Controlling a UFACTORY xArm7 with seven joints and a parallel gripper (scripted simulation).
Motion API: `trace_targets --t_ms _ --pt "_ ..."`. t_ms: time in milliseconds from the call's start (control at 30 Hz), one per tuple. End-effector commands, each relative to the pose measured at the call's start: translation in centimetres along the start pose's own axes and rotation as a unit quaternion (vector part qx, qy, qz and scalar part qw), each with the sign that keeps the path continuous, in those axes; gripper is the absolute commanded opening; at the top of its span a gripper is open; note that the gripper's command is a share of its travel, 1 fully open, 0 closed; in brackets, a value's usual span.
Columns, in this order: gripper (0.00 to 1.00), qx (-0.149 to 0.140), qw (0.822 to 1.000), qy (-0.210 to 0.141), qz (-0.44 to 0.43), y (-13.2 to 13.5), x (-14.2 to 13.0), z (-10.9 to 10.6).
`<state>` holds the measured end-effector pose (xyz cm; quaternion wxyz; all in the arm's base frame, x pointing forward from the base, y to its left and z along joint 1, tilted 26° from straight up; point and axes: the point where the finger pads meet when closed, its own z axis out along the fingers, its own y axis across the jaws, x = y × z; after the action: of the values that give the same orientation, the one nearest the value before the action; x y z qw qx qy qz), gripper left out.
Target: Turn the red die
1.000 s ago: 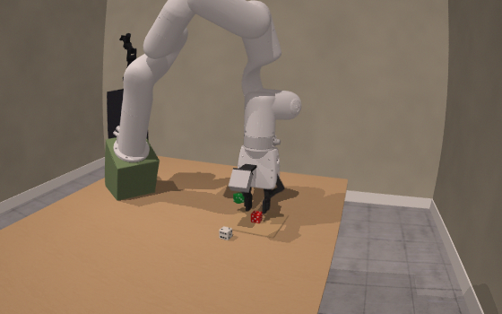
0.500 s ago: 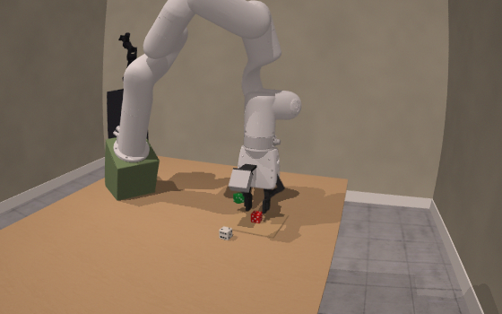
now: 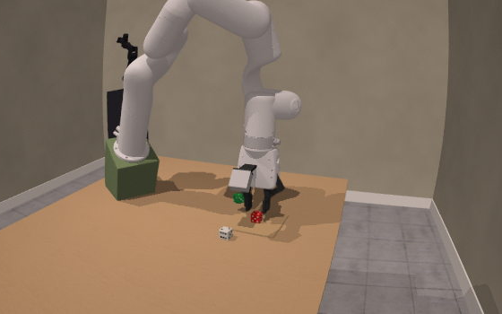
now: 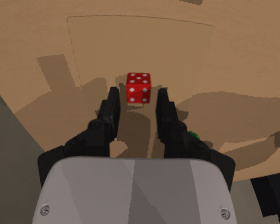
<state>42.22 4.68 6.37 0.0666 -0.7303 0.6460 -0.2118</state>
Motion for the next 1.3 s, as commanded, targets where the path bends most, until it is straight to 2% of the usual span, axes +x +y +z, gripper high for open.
trace_targets --t_ms 0,267,333,567,900,1000,1100,1267 --pt "0.42 0.001 1.000 0.000 0.000 -0.1 0.0 -0.2" --pt "0.42 0.001 1.000 0.000 0.000 -0.1 0.0 -2.6" --pt "0.42 0.001 1.000 0.000 0.000 -0.1 0.0 -2.6" --pt "0.42 0.001 1.000 0.000 0.000 -0.1 0.0 -5.0" --pt "0.42 0.000 1.000 0.003 0.000 0.0 0.0 -5.4" --pt "0.42 -0.008 1.000 0.023 0.000 0.2 0.0 -5.2" --pt "0.42 -0.014 0.998 0.058 0.000 0.4 0.0 -5.1" --pt "0.42 -0.004 0.993 0.117 0.000 0.1 -0.2 -5.3"
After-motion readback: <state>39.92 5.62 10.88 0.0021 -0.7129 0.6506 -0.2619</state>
